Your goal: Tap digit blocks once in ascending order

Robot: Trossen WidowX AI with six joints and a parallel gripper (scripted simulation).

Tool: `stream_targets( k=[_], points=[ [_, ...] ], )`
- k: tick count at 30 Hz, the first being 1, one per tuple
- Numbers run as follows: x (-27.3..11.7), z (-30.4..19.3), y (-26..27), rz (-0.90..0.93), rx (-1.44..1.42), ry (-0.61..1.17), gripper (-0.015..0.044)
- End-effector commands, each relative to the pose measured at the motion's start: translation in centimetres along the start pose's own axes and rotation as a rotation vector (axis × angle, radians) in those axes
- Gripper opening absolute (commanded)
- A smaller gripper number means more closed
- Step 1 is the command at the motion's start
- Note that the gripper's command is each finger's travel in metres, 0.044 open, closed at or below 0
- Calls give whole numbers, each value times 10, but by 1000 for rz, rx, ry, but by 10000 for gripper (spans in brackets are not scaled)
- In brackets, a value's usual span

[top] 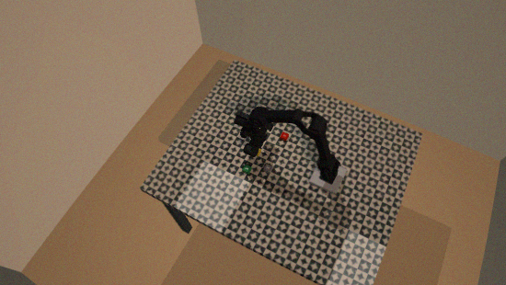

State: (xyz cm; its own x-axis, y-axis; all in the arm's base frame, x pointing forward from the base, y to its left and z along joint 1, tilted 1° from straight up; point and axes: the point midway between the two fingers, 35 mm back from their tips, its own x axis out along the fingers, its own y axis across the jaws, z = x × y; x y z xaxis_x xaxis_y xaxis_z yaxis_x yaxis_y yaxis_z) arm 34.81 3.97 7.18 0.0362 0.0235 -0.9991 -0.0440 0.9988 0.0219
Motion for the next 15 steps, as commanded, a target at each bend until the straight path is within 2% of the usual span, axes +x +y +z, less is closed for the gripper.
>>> stream_targets(
  k=[1,15],
  points=[
    [2,-1,0,1,-1,6,20],
    [18,-1,0,1,-1,6,20]
  ],
)
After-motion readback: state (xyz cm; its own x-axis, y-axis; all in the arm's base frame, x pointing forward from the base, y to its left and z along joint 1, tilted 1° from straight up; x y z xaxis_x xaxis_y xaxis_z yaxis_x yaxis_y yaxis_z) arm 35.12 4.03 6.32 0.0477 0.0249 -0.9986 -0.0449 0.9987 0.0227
